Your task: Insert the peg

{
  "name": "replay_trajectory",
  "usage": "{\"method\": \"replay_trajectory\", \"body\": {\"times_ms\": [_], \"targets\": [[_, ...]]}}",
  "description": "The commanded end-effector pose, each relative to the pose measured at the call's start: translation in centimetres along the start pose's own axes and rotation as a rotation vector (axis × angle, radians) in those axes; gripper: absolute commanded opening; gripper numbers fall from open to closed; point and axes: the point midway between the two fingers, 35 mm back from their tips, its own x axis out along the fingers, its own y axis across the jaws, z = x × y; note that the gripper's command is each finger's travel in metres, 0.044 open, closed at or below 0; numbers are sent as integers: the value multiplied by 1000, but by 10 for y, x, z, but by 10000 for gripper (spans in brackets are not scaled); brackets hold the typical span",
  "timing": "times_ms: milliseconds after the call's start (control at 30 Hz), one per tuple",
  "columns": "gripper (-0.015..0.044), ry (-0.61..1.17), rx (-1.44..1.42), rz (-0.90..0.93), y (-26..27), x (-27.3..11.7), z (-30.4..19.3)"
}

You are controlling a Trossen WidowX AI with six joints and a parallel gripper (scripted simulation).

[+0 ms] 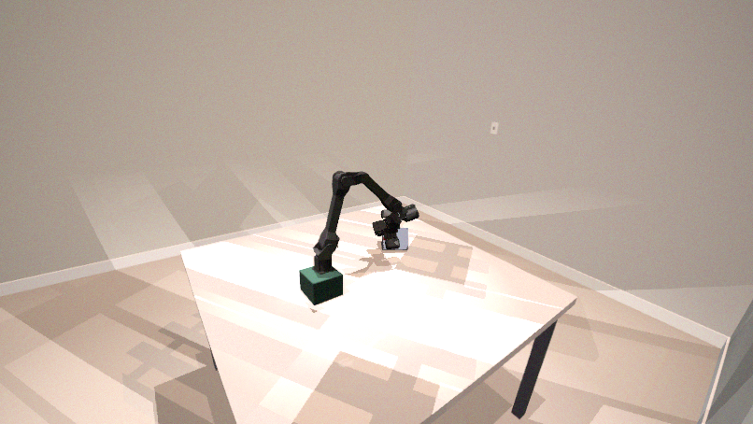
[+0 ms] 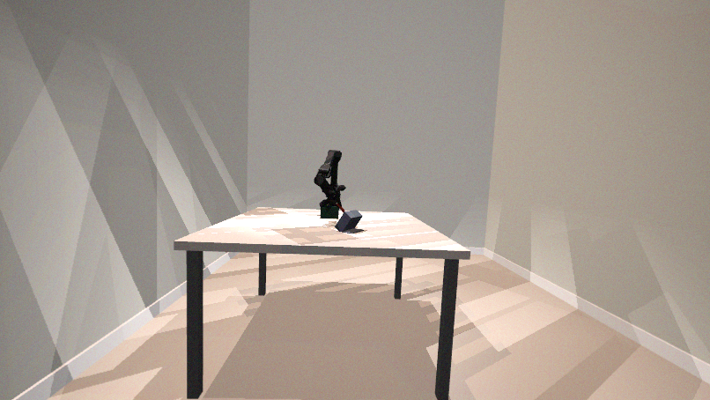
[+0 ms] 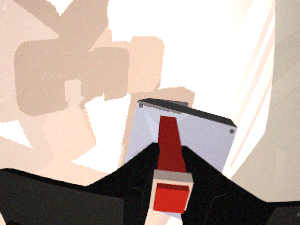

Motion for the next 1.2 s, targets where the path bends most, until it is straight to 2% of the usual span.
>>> {"method": "replay_trajectory", "body": {"times_ms": [0,1167], "targets": [[0,9,14,-26,2,-2,-5],[0,99,80,-203,20,-27,-38]]}}
